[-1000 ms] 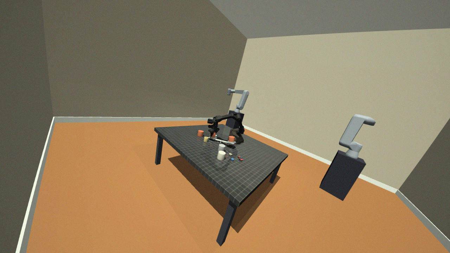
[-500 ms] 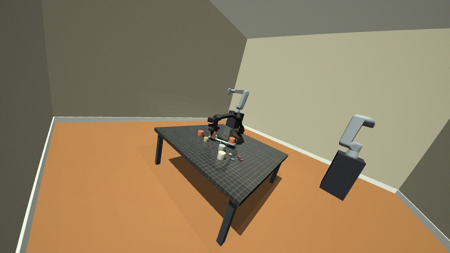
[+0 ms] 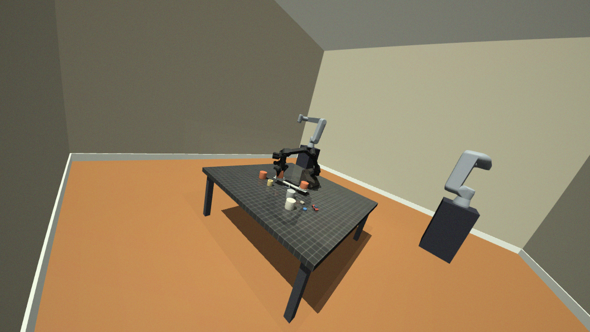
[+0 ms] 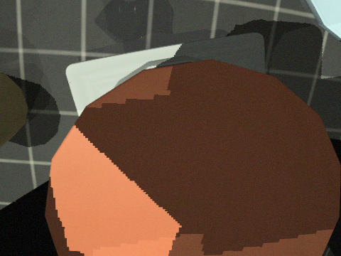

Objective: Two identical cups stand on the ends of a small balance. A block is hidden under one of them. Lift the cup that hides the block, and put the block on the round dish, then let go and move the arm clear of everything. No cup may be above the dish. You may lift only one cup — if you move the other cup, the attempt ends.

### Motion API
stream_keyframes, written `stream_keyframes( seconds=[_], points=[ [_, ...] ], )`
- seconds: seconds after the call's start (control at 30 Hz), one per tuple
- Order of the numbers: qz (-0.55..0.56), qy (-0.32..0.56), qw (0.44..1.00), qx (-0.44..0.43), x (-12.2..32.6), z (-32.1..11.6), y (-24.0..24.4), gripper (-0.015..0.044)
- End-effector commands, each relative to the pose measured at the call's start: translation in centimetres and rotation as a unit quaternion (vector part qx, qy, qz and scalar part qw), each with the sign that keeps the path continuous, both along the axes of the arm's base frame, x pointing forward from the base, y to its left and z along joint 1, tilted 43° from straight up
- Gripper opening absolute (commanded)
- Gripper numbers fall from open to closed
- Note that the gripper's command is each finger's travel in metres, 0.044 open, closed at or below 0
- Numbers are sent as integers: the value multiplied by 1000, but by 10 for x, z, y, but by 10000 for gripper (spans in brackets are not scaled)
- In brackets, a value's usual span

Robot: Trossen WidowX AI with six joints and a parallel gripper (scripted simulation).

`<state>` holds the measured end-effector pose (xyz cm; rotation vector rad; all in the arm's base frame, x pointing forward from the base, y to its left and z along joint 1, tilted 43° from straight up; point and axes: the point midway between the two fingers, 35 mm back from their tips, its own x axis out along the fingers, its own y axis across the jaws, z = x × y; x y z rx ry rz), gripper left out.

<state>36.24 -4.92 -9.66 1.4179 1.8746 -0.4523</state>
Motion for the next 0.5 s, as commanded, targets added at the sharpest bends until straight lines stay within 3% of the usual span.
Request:
stream_keyframes(
  seconds=[0.0, 0.47],
  points=[
    [-1, -11, 1000, -7, 5, 5, -11, 0],
    [-2, -11, 1000, -8, 8, 18, -23, 0]
  ],
)
